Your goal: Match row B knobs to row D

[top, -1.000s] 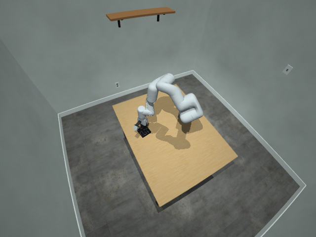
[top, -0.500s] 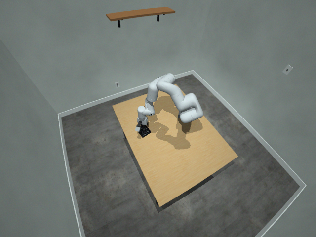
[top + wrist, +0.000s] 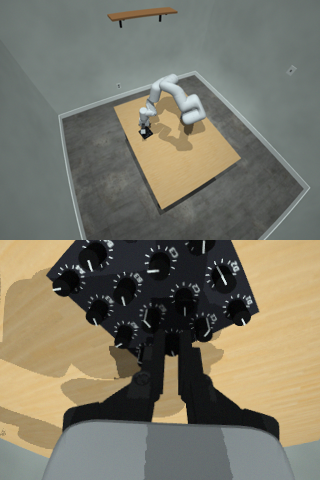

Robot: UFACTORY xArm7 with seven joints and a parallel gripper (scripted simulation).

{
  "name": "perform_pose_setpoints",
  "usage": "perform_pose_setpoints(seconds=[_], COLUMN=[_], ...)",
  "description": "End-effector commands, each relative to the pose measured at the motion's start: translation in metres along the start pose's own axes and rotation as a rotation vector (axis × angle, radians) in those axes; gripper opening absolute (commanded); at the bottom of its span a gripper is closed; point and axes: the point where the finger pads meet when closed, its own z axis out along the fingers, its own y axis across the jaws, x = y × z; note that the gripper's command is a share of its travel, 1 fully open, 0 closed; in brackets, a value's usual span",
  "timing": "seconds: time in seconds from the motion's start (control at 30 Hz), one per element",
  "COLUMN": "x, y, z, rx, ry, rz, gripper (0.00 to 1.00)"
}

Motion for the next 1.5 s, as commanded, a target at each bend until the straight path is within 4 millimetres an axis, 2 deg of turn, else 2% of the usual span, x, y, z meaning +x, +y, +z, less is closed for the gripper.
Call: perform_pose_setpoints(seconds=[0.0,0.43,1.07,1.1,1.47], x=[-0.0009,-0.0009,-0.0009,-0.0009,-0.0009], y=[0.0013,0.0013,0.0013,0.0013,0.0013], z=[-0.0009,-0.0009,-0.0009,-0.0009,-0.0009], rx=[0.001,0.000,0.000,0.000,0.000], ry=[0.008,0.008,0.008,0.008,0.008], rz=[-0.121,-0.279,-0.294,-0.294,-0.294], gripper=[0.08,0.08,0.08,0.19,0.19])
